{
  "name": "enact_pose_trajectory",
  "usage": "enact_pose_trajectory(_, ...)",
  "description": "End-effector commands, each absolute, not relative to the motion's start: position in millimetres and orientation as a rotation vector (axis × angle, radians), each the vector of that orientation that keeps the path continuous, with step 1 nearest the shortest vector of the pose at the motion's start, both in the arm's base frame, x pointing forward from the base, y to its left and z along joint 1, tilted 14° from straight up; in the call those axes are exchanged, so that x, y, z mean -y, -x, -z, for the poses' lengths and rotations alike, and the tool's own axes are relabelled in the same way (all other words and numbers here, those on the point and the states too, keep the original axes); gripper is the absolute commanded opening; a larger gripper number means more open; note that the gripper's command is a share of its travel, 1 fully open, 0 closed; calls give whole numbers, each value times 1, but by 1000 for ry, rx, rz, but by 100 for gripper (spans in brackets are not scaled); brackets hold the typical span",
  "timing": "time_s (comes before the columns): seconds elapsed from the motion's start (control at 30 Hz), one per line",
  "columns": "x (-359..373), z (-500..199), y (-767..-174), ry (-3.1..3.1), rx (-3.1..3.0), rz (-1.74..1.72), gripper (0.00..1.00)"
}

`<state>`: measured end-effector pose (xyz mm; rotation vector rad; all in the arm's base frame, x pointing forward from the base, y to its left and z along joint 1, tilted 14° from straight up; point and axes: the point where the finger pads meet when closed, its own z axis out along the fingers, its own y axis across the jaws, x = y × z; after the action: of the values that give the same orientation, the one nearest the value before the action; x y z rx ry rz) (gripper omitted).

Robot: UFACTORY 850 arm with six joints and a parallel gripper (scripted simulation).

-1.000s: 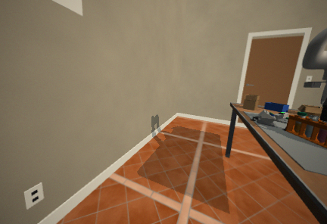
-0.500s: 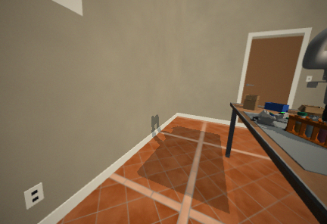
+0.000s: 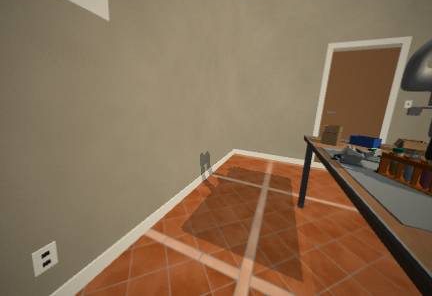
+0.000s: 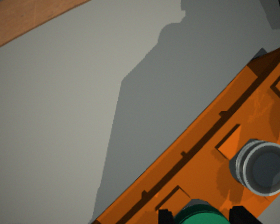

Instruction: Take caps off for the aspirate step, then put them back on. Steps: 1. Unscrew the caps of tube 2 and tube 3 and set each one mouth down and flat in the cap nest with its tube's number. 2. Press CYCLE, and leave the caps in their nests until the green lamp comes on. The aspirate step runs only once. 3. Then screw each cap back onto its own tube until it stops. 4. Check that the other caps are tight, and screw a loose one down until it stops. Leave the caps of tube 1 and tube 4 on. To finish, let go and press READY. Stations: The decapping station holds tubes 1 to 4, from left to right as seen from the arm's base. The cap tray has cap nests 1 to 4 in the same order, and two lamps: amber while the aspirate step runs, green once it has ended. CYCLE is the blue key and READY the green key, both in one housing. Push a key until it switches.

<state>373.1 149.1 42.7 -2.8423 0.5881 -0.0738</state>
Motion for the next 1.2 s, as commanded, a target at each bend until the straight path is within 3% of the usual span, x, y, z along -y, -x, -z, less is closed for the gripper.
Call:
enact_pose_trajectory(0.0, -150, -43, -374, 2805, -728, 63, 0)
enact_pose_trajectory(0.43, -150, -43, -374, 2425, -1585, -53, 0)
enact_pose_trajectory(1.17, -150, -42, -374, 1607, -2445, -192, 0)
